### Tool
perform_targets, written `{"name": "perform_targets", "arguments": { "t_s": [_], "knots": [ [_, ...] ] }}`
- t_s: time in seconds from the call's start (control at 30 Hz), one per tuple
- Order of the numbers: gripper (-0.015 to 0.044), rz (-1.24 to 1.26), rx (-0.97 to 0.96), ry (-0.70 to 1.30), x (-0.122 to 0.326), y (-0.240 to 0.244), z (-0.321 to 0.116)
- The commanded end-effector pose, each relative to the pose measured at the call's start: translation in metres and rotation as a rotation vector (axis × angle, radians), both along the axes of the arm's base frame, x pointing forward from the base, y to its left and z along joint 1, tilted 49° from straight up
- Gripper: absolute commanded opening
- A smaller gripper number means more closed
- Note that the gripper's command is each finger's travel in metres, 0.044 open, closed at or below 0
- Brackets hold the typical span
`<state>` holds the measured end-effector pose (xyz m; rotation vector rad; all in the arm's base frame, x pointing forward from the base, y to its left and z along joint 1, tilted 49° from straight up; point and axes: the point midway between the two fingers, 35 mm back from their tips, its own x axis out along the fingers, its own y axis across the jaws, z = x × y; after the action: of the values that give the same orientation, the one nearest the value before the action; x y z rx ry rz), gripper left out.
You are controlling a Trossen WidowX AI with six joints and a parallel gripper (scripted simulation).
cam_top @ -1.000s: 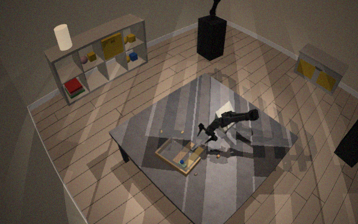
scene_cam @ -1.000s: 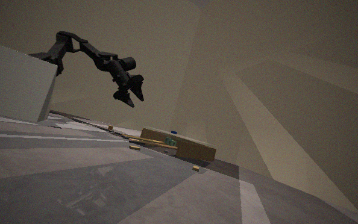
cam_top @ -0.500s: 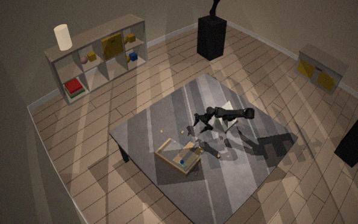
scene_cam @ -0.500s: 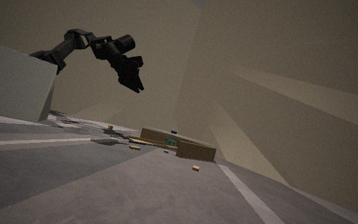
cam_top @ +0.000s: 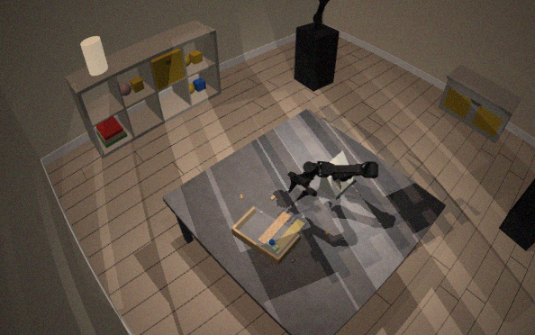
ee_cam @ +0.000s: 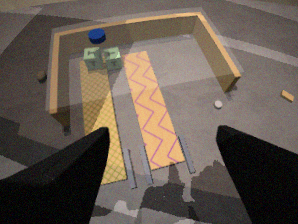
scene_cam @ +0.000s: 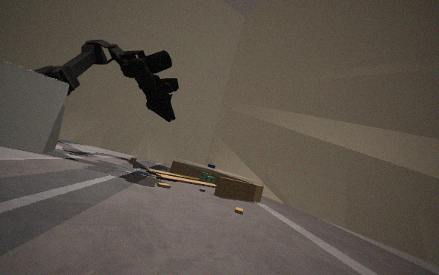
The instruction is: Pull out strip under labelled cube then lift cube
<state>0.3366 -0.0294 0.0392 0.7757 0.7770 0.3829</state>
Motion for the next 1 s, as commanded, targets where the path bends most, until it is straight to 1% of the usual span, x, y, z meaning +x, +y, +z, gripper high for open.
{"name": "perform_targets", "arguments": {
  "t_s": [0.0,0.27,0.37,0.47,0.97],
  "knots": [
    [0.0216,0.153,-0.036,0.086,0.017,0.023,-0.008],
    [0.0006,0.545,-0.083,0.287,0.025,0.087,-0.016],
    [0.0,0.705,-0.091,0.356,0.02,0.112,-0.012],
    [0.0,0.781,-0.092,0.387,0.016,0.124,-0.009],
    [0.0,0.786,-0.092,0.389,0.016,0.125,-0.009]
  ]
}}
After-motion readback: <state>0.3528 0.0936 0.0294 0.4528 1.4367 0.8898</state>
